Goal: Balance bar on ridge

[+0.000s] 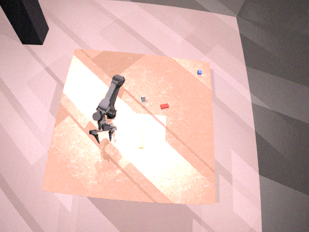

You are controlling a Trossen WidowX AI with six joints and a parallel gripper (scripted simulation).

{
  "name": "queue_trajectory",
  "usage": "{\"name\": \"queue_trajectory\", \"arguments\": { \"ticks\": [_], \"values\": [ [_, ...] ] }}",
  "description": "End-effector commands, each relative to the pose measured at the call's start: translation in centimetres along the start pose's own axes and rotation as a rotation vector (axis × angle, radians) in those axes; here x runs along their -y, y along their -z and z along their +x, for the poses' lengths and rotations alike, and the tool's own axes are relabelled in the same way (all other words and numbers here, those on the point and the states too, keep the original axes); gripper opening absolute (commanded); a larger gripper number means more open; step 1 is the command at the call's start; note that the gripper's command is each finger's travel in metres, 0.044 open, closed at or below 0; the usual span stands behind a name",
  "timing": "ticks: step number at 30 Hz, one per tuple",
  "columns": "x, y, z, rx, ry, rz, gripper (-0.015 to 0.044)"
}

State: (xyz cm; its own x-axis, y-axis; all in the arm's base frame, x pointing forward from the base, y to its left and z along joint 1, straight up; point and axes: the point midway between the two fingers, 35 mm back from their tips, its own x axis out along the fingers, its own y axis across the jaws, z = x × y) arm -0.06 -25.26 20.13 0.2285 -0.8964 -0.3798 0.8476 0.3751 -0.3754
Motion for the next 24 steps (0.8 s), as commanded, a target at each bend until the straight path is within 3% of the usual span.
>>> {"name": "queue_trajectory", "arguments": {
  "ticks": [1, 4, 24],
  "values": [
    [0.0, 0.0, 0.0, -0.001, -0.002, 0.003, 0.0374],
    [-0.5, -0.3, 0.4, -0.018, -0.036, 0.048, 0.0315],
    [-5.8, -2.2, 3.3, -0.237, -0.280, 0.364, 0.0315]
  ]
}}
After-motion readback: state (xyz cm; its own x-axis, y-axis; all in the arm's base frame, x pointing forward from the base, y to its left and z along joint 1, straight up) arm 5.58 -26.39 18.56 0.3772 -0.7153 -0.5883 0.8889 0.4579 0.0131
